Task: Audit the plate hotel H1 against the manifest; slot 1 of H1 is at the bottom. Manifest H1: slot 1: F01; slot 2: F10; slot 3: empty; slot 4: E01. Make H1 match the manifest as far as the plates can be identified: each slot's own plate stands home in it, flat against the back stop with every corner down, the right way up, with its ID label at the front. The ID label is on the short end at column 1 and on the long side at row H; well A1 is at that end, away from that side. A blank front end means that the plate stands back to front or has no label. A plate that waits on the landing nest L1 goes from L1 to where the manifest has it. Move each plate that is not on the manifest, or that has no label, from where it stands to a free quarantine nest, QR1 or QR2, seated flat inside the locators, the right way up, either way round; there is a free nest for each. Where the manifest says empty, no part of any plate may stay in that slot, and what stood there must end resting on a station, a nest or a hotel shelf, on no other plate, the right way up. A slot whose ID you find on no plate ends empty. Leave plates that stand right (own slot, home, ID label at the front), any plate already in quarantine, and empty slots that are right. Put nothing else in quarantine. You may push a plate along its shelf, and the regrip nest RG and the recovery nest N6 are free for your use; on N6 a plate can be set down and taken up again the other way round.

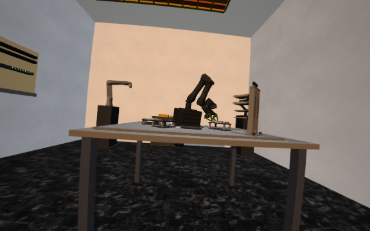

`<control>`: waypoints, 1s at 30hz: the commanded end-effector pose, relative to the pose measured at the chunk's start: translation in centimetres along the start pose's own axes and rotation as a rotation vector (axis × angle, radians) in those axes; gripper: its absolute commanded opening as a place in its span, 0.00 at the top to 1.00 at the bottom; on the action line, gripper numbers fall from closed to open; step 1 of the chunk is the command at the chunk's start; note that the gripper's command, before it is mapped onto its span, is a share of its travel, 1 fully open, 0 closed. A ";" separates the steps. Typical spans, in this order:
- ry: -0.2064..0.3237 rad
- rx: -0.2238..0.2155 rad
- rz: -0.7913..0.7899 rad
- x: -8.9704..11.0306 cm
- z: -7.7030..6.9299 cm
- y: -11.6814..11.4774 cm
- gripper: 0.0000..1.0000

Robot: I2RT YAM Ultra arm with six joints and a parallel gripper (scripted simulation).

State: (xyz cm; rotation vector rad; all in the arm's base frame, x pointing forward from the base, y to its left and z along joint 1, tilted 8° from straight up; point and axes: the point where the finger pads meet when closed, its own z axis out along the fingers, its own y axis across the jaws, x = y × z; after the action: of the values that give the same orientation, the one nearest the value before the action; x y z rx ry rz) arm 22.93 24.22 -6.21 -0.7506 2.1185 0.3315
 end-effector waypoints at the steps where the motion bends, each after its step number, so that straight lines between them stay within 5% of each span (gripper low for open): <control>1: -0.008 0.000 0.003 -0.6 -0.4 0.0 0.00; 30: -0.009 0.000 0.003 -3.3 -3.6 0.0 0.00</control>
State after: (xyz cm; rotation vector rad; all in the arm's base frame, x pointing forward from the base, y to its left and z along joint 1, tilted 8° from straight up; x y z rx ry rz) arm 22.25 24.02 -1.64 -0.7457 2.1041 0.3439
